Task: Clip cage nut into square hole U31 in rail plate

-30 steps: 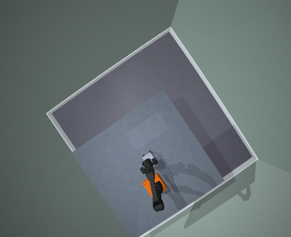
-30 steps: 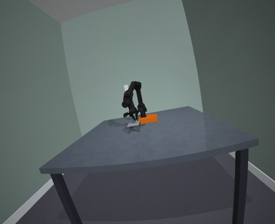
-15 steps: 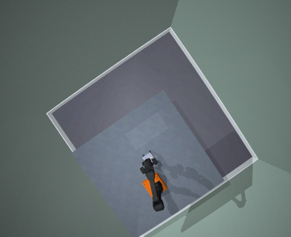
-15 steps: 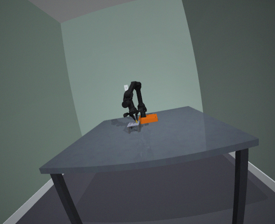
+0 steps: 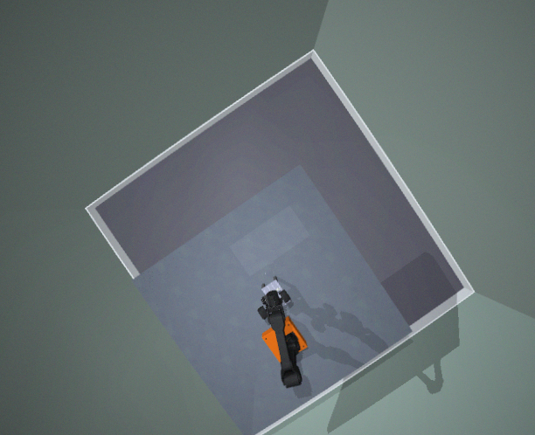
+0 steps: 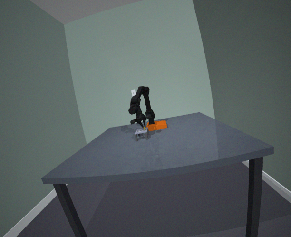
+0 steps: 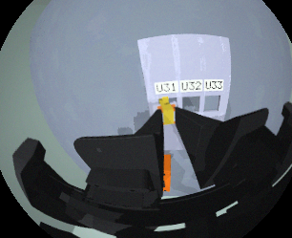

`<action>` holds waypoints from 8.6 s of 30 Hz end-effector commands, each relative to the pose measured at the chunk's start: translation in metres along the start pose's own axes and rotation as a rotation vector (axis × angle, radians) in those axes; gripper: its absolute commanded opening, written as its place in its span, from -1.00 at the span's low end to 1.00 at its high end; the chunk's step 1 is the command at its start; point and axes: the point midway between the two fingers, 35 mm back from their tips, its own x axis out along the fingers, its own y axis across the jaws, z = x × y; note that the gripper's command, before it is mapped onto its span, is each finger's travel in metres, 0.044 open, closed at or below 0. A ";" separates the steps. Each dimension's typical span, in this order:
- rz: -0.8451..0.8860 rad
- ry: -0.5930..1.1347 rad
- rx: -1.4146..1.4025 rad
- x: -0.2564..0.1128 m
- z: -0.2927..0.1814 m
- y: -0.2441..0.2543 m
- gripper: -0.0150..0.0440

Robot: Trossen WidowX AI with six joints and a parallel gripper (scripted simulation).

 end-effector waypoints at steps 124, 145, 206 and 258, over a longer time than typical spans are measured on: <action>0.185 0.002 -0.005 0.004 0.000 -0.009 -0.37; 0.213 0.002 -0.006 0.005 0.000 -0.012 -0.37; 0.295 0.003 -0.007 0.006 0.000 -0.020 -0.37; 0.230 0.003 -0.006 0.005 -0.001 -0.019 -0.37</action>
